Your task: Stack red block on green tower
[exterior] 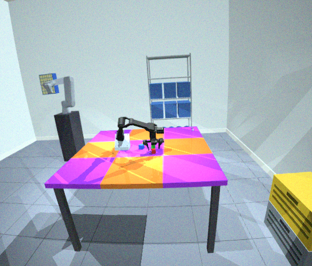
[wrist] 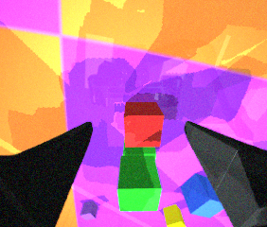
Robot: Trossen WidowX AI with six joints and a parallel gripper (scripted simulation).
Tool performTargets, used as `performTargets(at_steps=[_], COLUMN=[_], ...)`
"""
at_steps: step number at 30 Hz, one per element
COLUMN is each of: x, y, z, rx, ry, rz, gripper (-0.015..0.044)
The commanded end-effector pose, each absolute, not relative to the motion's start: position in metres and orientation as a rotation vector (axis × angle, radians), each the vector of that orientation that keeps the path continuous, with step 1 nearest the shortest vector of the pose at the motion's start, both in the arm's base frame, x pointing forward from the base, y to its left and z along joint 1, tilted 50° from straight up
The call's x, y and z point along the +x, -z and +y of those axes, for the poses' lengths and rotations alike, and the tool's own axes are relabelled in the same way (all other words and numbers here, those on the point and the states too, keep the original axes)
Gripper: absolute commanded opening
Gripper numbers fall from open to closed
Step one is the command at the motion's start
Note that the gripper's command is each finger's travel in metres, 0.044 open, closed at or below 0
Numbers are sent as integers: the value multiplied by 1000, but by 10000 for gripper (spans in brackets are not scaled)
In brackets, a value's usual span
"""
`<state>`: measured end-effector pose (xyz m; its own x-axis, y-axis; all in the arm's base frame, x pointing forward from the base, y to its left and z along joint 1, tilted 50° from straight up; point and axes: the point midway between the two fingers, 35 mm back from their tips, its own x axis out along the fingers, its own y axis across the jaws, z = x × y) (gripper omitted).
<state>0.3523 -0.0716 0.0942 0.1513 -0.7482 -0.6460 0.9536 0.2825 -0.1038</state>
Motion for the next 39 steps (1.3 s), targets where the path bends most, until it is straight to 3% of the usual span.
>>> performTargets(at_steps=[1,26,37,39], x=[350,352,352,352], y=[-88,-78,-78,-78], z=[-77,-89,-89,-89], rx=[358,356,356,356], ry=[1266,1266,1266,1266], rz=[681,679,679,679], gripper=[440,440,151,138])
